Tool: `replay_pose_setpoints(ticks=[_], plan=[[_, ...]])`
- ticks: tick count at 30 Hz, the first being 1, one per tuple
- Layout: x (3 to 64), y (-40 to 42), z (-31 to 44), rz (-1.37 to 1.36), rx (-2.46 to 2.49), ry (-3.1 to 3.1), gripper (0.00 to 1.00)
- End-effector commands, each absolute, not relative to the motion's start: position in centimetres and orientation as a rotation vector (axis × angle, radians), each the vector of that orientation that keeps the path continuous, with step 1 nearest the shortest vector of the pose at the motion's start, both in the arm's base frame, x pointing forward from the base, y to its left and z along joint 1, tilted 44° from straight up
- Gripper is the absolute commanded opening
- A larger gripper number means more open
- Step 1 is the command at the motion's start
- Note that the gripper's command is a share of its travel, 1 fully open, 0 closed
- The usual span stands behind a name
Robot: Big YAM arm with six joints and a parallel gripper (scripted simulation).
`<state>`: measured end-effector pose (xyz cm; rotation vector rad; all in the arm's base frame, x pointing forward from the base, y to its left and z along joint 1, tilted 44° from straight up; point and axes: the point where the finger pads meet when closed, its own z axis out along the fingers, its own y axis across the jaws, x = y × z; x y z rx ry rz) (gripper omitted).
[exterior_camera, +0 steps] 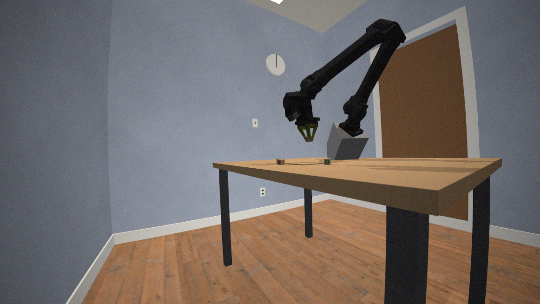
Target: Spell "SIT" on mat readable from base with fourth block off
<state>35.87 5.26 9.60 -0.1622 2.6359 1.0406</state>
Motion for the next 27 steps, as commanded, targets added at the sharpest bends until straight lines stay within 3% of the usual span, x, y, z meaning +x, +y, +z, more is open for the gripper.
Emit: replay_pose_setpoints(ticks=[1, 13, 27], plan=[[35.95, 5.43, 10.70, 1.094, 0.226, 2.686, 0.20], [35.37, 5.76, 10.74, 1.261, 1.079, 2.687, 0.20], [35.25, 5.83, 10.74, 1.235, 2.072, 2.337, 0.20]])
